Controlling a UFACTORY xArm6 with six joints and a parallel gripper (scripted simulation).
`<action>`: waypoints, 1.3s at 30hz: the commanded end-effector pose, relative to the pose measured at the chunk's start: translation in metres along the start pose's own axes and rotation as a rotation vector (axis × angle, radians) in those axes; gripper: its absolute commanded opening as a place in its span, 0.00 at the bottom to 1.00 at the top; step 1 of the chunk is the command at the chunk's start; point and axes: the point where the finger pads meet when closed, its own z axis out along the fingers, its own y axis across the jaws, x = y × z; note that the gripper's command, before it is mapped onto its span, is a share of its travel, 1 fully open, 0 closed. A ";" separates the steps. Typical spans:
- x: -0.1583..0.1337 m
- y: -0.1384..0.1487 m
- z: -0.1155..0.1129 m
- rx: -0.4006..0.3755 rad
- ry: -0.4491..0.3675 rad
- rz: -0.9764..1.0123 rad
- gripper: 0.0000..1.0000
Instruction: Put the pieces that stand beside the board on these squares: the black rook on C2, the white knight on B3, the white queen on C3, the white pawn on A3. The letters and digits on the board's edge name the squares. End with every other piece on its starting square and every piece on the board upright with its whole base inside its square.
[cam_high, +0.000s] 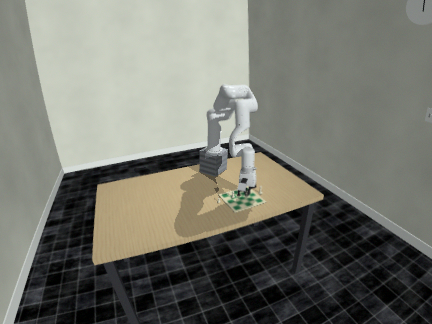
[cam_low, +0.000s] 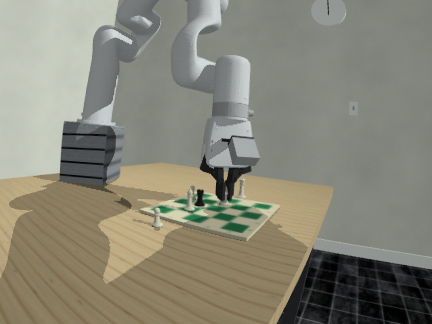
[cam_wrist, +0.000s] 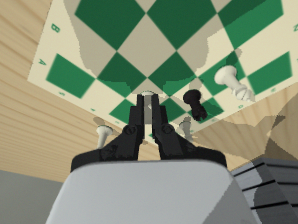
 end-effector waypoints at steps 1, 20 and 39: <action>0.001 -0.001 -0.001 0.003 0.002 0.000 0.00; 0.001 -0.001 -0.001 0.003 0.002 0.000 0.37; 0.001 -0.001 -0.015 0.003 0.002 0.000 0.37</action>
